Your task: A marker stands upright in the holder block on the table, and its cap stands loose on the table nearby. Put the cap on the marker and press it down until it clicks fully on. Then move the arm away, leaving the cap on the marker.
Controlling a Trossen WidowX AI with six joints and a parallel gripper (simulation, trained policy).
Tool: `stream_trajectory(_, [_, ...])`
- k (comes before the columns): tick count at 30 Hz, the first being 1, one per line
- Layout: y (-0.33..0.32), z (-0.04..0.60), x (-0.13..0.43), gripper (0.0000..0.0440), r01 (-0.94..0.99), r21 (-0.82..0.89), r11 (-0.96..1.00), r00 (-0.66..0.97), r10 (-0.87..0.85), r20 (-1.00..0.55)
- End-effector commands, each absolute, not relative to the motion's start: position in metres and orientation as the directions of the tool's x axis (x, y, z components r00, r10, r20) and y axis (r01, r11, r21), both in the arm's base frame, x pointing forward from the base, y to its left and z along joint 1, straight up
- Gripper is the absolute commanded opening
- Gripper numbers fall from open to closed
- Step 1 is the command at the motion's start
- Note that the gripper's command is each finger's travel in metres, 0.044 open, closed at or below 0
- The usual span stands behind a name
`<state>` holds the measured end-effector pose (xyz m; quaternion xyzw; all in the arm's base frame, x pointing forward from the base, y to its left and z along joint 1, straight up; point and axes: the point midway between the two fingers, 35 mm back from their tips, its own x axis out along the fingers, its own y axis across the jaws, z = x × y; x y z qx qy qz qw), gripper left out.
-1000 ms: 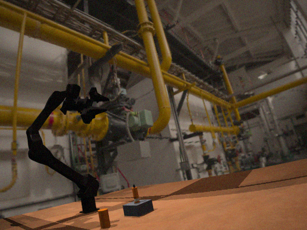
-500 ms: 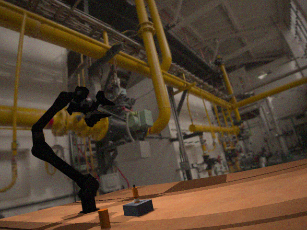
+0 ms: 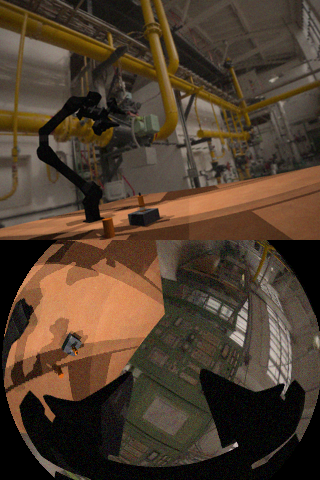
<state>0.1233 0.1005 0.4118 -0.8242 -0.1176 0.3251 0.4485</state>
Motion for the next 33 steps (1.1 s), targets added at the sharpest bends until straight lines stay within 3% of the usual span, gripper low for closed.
stream_trajectory(1, [0.104, 0.406, 0.126, 0.0314, -0.127, -0.806, -0.578, 0.757, 0.469, -0.456])
stream_trajectory(33, [0.12, 0.364, 0.162, 0.032, -0.449, -0.706, -0.547, 0.694, 0.284, -0.661])
